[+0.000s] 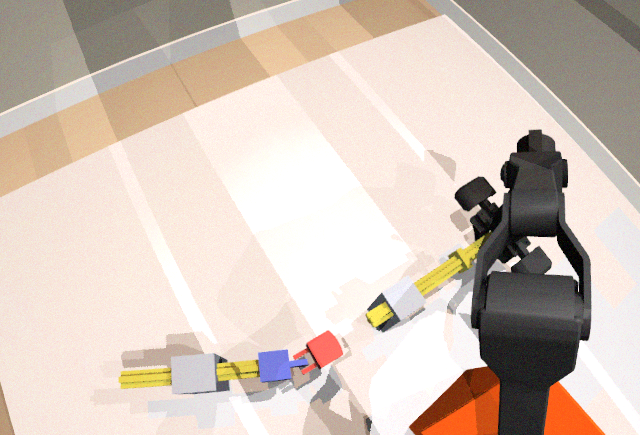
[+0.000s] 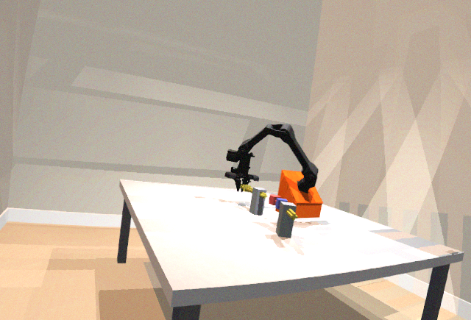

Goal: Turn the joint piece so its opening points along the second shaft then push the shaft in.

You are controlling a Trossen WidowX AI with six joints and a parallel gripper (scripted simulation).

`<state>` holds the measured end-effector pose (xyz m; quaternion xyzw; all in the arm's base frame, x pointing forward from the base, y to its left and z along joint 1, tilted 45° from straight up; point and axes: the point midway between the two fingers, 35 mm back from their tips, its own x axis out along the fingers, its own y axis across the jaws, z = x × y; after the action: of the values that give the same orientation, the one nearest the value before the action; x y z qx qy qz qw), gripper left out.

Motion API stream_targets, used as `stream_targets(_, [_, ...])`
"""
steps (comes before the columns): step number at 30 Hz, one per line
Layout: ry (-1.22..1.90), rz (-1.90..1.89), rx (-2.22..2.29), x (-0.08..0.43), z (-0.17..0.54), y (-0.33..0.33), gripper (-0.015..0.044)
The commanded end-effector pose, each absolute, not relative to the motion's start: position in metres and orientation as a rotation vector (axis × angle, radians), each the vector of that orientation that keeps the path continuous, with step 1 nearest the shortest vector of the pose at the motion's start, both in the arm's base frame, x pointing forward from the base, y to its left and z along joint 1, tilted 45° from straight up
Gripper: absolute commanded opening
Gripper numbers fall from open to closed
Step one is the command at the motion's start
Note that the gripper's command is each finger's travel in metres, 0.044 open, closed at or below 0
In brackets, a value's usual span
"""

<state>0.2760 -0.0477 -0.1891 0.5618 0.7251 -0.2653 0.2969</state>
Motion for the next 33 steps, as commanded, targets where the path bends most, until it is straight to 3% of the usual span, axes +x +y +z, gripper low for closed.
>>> stream_targets(1, [1.940,-0.703,1.493,0.274,-0.184,-0.041,0.0000])
stream_targets(33, [1.949,-0.702,1.491,0.267,-0.149,-0.004,0.0000])
